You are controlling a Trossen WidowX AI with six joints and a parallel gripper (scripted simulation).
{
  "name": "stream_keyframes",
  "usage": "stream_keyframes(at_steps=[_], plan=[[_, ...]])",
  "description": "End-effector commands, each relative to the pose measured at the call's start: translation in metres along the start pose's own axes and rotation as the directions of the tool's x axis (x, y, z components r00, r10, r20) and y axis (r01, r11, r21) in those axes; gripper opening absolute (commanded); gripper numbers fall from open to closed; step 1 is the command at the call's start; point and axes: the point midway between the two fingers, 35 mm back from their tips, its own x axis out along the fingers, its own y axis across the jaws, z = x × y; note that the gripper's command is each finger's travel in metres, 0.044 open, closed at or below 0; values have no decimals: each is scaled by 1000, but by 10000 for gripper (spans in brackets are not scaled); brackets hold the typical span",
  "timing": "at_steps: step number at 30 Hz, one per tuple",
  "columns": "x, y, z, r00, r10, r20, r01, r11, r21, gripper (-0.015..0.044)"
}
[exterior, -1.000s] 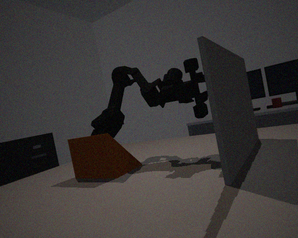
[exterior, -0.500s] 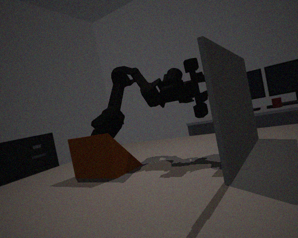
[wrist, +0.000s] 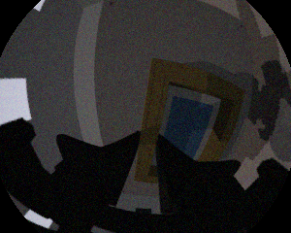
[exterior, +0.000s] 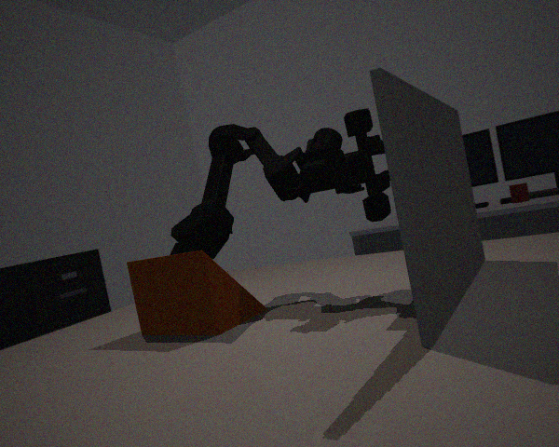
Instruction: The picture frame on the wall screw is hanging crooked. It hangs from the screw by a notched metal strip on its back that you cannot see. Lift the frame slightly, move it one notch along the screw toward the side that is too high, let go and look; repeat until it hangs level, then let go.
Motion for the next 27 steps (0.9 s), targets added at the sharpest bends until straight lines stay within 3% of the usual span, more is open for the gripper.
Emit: stream_keyframes(at_steps=[1,27], plan=[[1,6,-5,1000,21,-11,-21,1000,5,0],[1,-1,-4,1000,21,-11,-21,1000,6,0]])
